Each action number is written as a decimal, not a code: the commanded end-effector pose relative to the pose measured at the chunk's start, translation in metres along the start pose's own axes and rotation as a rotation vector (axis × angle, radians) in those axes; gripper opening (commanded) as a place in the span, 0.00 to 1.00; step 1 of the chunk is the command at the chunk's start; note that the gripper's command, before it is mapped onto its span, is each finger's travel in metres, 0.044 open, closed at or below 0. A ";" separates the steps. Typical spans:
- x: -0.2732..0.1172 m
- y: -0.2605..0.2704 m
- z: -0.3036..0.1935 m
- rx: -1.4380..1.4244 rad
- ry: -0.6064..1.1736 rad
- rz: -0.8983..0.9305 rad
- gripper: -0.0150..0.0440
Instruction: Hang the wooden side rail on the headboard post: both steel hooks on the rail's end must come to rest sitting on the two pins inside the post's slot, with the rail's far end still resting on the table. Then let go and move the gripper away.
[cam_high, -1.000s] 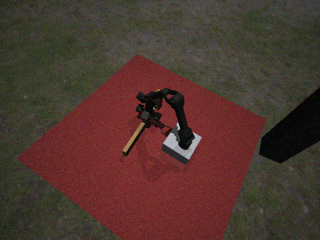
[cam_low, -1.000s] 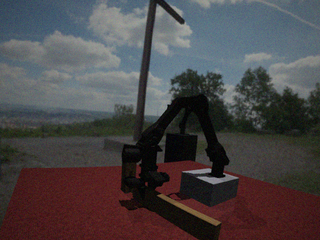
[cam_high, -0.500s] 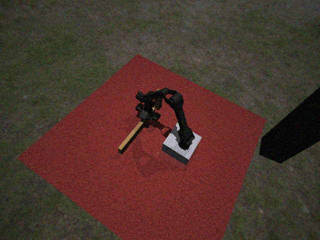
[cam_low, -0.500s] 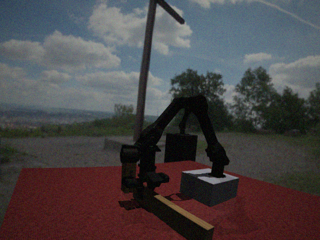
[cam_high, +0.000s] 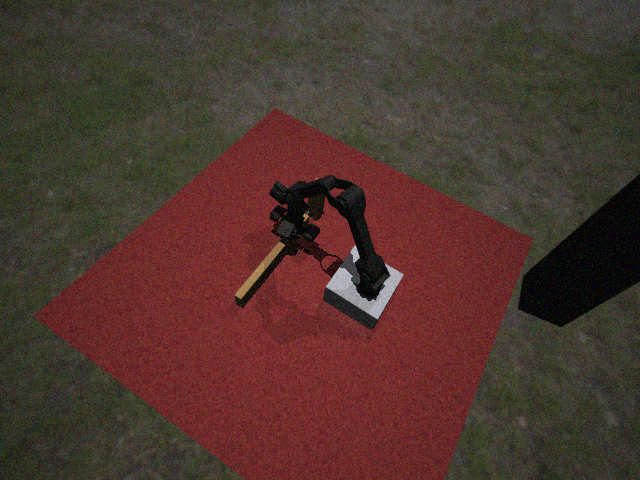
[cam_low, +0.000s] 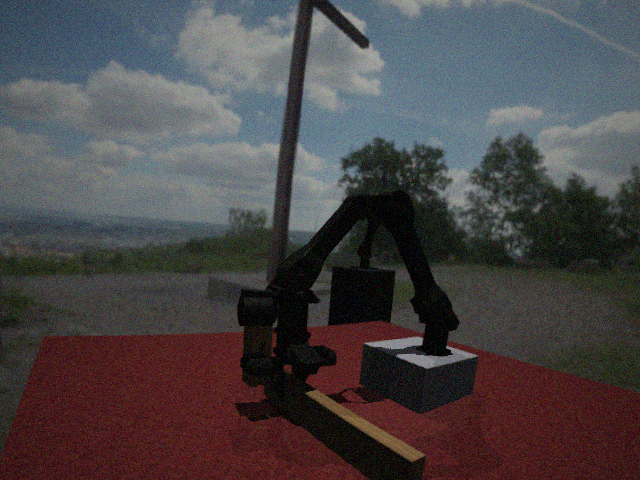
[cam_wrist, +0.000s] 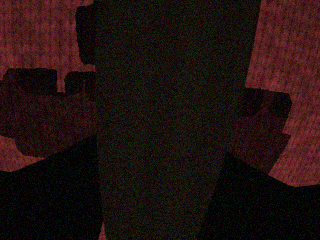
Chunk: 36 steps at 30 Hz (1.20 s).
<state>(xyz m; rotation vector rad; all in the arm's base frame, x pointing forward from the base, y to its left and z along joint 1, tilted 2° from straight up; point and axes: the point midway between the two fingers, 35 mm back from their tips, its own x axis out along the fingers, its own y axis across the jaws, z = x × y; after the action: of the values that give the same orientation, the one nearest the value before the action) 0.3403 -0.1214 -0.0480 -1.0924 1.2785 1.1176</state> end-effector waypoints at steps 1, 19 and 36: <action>0.000 0.000 0.000 0.000 0.000 0.000 0.25; -0.001 0.000 0.000 0.011 -0.002 -0.012 0.25; -0.004 0.000 0.000 0.011 -0.002 -0.012 0.25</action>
<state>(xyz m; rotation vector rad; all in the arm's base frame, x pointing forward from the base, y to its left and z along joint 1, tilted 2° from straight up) 0.3392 -0.1212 -0.0469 -1.0938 1.2766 1.1097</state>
